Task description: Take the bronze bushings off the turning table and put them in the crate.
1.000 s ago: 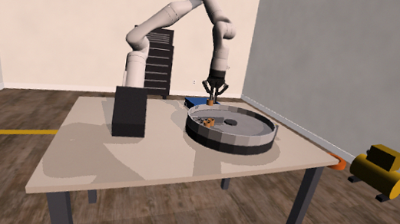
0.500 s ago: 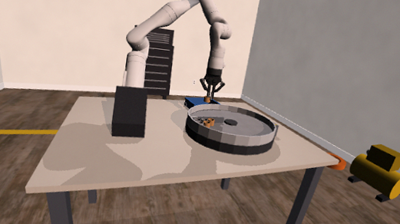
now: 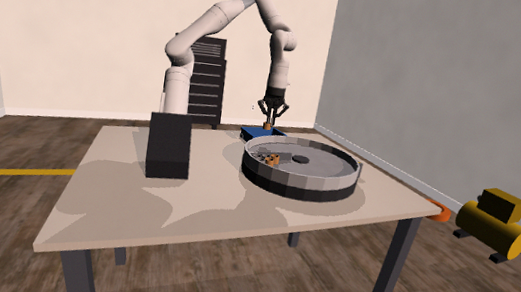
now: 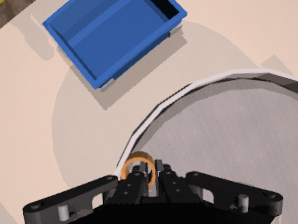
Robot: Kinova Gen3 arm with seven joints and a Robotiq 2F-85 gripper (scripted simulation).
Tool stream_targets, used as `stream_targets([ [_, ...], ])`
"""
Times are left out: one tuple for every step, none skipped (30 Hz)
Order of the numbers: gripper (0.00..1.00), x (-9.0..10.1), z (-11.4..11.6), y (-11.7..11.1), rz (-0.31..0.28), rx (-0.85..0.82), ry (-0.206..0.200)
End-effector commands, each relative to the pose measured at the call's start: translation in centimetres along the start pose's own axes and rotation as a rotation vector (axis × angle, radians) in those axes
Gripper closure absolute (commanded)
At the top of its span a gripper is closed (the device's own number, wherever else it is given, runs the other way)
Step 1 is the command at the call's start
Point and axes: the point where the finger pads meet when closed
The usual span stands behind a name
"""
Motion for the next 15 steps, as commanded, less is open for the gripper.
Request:
stream_targets([
  [1.00,0.3,-0.2,-0.7,-0.003,0.022,0.010],
  [1.00,0.3,-0.2,-0.7,-0.003,0.022,0.010],
  [1.00,0.3,-0.2,-0.7,-0.003,0.022,0.010],
  [1.00,0.3,-0.2,-0.7,-0.003,0.022,0.010],
  [1.00,0.3,-0.2,-0.7,-0.003,0.022,0.010],
  [1.00,0.3,-0.2,-0.7,-0.003,0.022,0.010],
  [1.00,0.3,-0.2,-0.7,-0.003,0.022,0.010],
  [1.00,0.3,-0.2,-0.7,-0.003,0.022,0.010],
  [1.00,0.3,-0.2,-0.7,-0.003,0.022,0.010],
  [1.00,0.3,-0.9,-1.6,-0.003,0.021,0.009],
  [1.00,0.3,-1.5,-2.6,-0.003,0.021,0.009],
  [1.00,0.3,-2.2,-3.5,-0.003,0.021,0.009],
  [1.00,0.3,-2.8,-4.5,-0.003,0.021,0.009],
  [1.00,0.3,-3.5,-5.4,-0.003,0.021,0.009],
  [1.00,0.3,-3.5,-5.4,-0.003,0.021,0.009],
])
Point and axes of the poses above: the point where the finger pads meet when closed, its own x axis back along the fingers, its own z axis across the jaws, y = z × x, and after that the axes turned 12 degrees about -x, right-handed
